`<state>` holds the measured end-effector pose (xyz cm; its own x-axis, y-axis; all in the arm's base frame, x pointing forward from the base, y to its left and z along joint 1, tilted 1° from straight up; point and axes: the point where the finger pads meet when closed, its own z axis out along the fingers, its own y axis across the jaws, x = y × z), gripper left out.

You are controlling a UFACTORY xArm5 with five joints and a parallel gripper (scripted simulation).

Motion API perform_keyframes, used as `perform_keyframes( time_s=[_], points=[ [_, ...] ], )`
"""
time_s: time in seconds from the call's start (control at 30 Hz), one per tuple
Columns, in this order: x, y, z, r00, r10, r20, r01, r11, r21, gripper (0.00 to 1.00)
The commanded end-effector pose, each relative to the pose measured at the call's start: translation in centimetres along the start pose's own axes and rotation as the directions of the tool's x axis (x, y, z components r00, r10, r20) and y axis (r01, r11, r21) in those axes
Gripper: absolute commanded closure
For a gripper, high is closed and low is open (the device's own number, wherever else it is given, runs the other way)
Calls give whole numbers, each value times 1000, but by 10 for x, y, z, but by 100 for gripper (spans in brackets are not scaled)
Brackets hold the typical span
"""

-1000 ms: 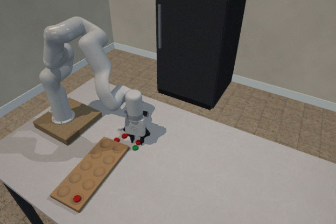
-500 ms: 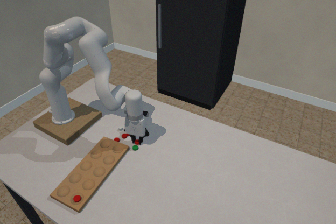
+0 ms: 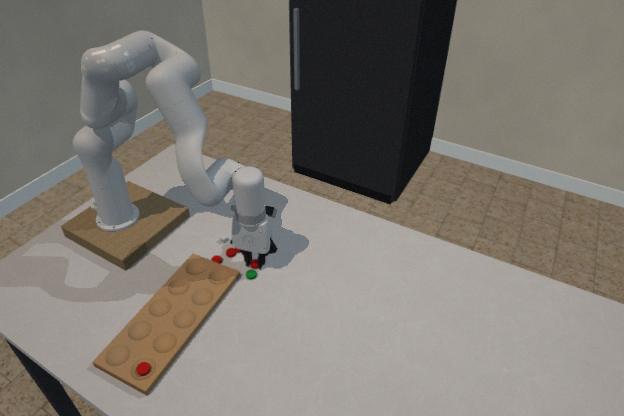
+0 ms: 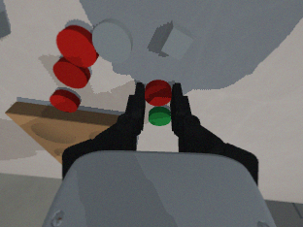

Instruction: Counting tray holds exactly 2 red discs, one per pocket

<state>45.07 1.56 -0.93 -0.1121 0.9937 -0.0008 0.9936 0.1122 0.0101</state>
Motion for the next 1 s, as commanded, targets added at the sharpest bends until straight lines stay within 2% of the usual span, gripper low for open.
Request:
perform_keyframes(
  time_s=[0.0, 0.3, 0.37, 0.47, 0.53, 0.6, 0.67, 0.8, 0.83, 0.93, 0.97],
  points=[
    [0, 1, -1, 1000, 0, 0, 0, 1000, -3, 100],
    [0, 1, -4, 1000, 0, 0, 0, 1000, -3, 100],
    [0, 2, -19, 1000, 0, 0, 0, 1000, -3, 100],
    [-1, 1, -52, 1000, 0, 0, 0, 1000, -3, 100],
    [-1, 1, -52, 1000, 0, 0, 0, 1000, -3, 100],
    [-1, 2, -78, 1000, 0, 0, 0, 1000, -3, 100],
    [-2, 1, -96, 1000, 0, 0, 0, 1000, -3, 100],
    [-2, 1, -101, 1000, 0, 0, 0, 1000, -3, 100],
    [-7, 1, -101, 1000, 0, 0, 0, 1000, -3, 100],
    [-47, -1, -102, 1000, 0, 1, 0, 1000, -1, 100],
    [-53, -2, -102, 1000, 0, 1, 0, 1000, 0, 100]
  ],
)
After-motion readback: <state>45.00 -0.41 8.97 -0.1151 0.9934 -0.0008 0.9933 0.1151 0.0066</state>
